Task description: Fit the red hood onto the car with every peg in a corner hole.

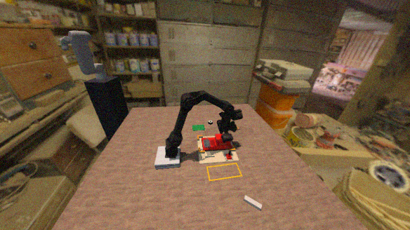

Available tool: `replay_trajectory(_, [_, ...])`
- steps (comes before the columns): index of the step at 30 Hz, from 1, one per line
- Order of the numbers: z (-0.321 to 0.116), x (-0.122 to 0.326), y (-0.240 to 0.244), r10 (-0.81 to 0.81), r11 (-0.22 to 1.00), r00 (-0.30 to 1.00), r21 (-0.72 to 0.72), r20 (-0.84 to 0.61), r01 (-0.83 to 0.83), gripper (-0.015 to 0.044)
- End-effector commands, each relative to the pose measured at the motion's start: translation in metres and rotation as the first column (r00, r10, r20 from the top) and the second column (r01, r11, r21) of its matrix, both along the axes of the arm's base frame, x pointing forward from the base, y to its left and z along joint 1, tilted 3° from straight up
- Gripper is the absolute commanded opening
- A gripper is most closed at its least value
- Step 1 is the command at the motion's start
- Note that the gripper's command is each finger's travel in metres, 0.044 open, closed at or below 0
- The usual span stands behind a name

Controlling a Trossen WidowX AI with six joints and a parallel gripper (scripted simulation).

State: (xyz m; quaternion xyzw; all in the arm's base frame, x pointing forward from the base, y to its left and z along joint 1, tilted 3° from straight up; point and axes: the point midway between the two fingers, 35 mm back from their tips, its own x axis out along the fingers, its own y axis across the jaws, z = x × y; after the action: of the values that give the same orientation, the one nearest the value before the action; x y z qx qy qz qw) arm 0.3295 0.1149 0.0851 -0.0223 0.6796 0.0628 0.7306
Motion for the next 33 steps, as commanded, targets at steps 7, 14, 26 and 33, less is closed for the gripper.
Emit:
replay_trajectory(7, [-0.004,0.001,0.000,-0.004,1.000,1.000,-0.003,0.001,0.004,0.0000])
replay_trajectory(14, [-0.007,0.001,0.000,-0.004,1.000,1.000,-0.003,0.001,0.004,0.0000])
replay_trajectory(26, [-0.011,0.001,0.000,-0.004,1.000,1.000,-0.003,0.001,0.004,0.0000])
replay_trajectory(33, [-0.014,0.001,0.000,-0.004,1.000,1.000,-0.003,0.001,0.004,0.0000])
